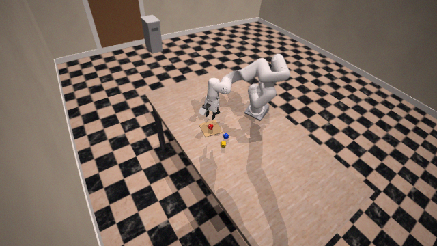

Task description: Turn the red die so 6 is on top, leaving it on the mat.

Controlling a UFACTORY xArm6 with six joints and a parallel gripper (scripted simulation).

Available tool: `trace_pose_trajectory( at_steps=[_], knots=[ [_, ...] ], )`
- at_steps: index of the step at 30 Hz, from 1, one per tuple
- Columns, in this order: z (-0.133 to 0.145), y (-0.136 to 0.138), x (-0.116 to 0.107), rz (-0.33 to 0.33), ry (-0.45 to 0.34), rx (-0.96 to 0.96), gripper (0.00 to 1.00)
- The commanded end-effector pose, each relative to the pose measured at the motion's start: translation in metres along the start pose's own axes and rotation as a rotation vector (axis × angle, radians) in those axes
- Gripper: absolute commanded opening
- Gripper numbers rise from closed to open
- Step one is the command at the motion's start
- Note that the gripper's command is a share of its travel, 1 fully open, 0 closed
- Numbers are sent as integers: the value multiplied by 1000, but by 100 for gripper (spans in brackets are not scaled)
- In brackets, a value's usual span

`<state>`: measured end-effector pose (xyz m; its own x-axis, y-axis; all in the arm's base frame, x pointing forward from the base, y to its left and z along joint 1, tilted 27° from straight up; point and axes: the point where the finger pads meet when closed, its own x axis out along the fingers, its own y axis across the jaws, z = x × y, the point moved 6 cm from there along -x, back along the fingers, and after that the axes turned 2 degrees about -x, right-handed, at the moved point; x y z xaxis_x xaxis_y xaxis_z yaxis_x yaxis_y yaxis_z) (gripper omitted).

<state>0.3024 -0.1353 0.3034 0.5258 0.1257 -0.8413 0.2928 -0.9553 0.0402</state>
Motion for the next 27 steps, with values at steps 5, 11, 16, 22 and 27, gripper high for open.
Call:
trace_pose_trajectory(
  at_steps=[5,11,16,22,27],
  knots=[
    [-10,-1,-1,0,-96,11,100],
    [-10,-1,-1,0,-96,11,100],
    [-10,-1,-1,0,-96,11,100],
    [-11,-1,-6,0,-96,11,100],
    [-12,-1,-19,0,-96,11,100]
  ],
)
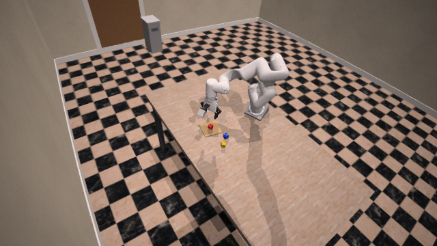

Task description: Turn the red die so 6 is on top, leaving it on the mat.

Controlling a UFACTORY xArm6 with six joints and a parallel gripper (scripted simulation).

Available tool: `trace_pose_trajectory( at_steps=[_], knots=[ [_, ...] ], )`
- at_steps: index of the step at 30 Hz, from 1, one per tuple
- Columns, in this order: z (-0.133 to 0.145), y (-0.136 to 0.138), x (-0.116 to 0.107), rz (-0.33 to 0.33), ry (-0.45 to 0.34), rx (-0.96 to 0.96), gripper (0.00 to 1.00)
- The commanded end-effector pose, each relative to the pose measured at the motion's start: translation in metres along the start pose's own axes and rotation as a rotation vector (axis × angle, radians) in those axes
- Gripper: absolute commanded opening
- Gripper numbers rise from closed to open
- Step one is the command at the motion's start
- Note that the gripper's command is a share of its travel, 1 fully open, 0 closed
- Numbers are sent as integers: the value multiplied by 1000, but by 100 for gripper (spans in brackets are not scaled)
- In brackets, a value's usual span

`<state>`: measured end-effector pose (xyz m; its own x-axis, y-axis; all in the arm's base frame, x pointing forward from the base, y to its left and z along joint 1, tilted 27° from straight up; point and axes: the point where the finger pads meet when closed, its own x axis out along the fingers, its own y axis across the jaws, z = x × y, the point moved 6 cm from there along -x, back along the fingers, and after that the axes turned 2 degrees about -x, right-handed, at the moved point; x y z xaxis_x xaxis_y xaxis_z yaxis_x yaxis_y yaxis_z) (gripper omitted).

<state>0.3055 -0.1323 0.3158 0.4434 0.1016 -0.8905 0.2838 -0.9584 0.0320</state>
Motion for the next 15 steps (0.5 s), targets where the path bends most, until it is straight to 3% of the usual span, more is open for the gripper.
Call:
trace_pose_trajectory(
  at_steps=[1,15],
  knots=[
    [-1,0,-14,3,3,-1,100],
    [-1,0,-49,3,3,-1,100]
  ],
)
